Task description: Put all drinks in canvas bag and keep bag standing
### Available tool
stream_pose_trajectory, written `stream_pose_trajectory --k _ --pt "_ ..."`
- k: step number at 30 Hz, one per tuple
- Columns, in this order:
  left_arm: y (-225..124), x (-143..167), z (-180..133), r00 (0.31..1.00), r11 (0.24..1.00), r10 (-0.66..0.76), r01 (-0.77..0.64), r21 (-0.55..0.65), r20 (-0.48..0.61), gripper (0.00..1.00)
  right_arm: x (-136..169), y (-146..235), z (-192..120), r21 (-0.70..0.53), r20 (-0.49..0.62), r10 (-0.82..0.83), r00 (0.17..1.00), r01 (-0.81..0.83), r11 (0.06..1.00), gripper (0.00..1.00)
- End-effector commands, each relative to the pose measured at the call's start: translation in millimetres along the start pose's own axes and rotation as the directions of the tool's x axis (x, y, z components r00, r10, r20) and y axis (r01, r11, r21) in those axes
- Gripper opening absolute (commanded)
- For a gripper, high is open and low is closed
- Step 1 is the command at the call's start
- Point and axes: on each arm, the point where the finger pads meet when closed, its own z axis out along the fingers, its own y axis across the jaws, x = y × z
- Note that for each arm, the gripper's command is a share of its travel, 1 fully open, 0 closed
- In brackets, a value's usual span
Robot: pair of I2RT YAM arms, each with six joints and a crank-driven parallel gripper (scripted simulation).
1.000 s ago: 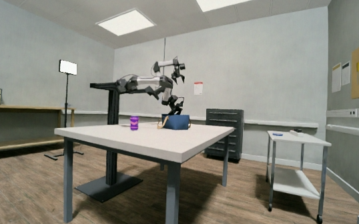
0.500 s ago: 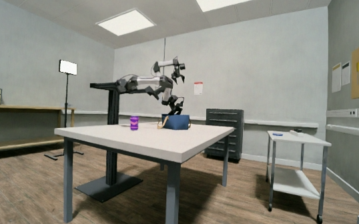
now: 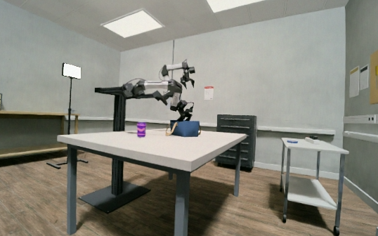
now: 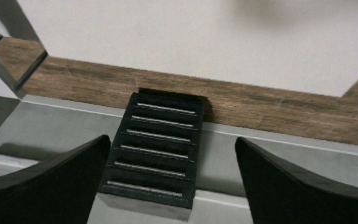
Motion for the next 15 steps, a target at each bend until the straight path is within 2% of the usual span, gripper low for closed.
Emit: stream_pose_trajectory --k 1,10,13,15 --pt "2 0 -17 1.000 0.999 -0.026 0.025 -0.046 -0.015 1.00 -34 12 -19 -0.016 0.042 0.062 0.997 -0.061 0.998 0.91" --pt "2 0 -17 1.000 0.999 -0.026 0.025 -0.046 -0.015 1.00 -53 12 -41 -0.014 0.042 0.064 0.997 -0.064 0.998 0.91" --pt "2 0 -17 1.000 0.999 -0.026 0.025 -0.046 -0.015 1.00 -53 12 -38 -0.022 0.044 0.067 0.997 -0.066 0.998 0.91" --pt "2 0 -17 1.000 0.999 -0.026 0.025 -0.046 -0.015 1.00 -48 11 -49 -0.015 0.015 0.008 1.000 -0.008 1.000 0.91"
